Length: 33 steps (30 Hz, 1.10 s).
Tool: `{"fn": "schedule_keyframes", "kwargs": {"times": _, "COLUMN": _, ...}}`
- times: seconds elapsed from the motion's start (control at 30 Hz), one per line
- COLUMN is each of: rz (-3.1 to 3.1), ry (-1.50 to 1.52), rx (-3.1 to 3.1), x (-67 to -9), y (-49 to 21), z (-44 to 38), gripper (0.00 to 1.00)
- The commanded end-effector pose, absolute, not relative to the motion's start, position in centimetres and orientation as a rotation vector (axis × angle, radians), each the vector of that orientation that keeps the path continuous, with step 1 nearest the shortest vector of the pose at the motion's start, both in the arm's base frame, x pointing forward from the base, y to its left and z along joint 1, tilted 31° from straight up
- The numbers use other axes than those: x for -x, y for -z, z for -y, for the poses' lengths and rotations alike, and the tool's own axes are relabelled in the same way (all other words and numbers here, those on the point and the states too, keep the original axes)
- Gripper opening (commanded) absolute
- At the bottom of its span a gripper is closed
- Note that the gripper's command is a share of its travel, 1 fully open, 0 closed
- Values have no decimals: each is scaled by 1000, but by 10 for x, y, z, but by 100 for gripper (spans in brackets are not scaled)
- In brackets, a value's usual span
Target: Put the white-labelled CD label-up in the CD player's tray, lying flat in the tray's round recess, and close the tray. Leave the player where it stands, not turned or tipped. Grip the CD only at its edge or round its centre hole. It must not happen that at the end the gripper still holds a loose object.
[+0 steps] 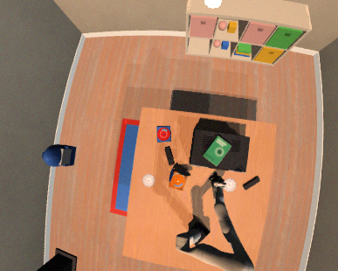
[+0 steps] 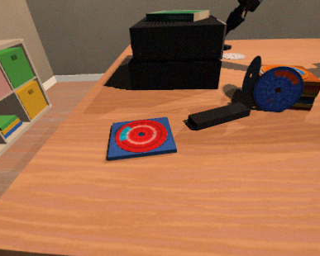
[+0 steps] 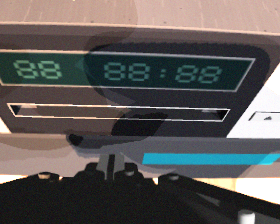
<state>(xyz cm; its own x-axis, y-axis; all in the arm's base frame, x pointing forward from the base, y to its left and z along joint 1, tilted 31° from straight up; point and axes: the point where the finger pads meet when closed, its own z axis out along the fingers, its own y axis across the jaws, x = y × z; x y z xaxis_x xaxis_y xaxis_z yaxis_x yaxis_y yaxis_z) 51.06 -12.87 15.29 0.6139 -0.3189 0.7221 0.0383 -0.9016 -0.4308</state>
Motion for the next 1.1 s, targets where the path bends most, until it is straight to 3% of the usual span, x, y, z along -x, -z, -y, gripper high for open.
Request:
{"fn": "schedule_keyframes", "kwargs": {"times": 0.0, "rz": -234, "ry": 1205, "rx": 2434, "x": -509, "y": -152, "z": 132, "gripper": 10}}
{"fn": "schedule_keyframes", "kwargs": {"times": 1.07, "rz": -234, "ry": 1205, "rx": 2434, "x": -481, "y": -234, "z": 172, "gripper": 10}}
